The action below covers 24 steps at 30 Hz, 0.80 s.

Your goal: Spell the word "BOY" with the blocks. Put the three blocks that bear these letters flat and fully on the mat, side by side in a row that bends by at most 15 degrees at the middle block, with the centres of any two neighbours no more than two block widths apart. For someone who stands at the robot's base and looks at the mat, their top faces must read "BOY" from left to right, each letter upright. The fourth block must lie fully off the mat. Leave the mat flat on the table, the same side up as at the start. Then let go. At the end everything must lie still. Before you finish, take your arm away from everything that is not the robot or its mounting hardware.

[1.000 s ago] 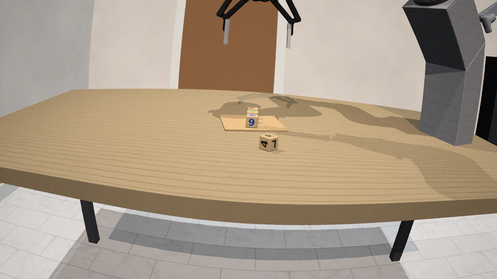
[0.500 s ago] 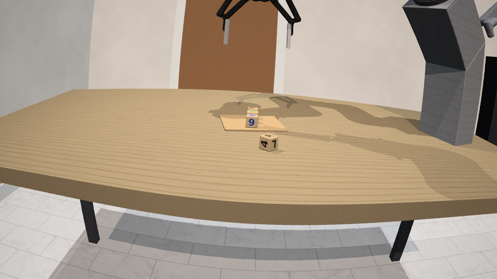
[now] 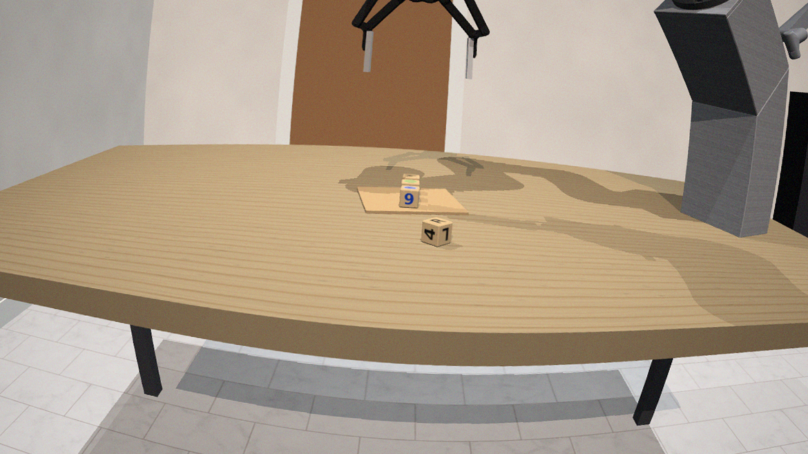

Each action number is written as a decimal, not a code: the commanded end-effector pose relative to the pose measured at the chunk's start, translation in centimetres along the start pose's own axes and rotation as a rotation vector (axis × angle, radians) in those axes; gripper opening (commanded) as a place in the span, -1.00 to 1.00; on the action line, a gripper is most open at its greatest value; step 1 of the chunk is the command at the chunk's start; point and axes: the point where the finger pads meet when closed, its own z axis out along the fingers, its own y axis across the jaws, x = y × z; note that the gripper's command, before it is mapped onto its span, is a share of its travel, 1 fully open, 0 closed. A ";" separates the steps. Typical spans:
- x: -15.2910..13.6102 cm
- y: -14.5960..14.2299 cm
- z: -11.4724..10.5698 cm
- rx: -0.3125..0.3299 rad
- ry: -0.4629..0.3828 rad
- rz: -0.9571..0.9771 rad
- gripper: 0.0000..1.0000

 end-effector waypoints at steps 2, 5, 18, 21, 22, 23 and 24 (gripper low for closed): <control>0.0 0.0 0.0 0.000 0.000 0.000 1.00; 0.0 0.0 0.0 0.000 0.000 0.000 1.00; 0.0 0.0 0.0 0.000 0.000 0.000 1.00; 0.0 0.0 0.0 0.000 0.000 0.000 1.00; 0.0 0.0 0.0 0.000 0.000 0.000 1.00; 0.0 0.0 0.0 0.000 0.000 0.000 1.00; 0.0 0.0 0.0 0.000 0.000 0.000 1.00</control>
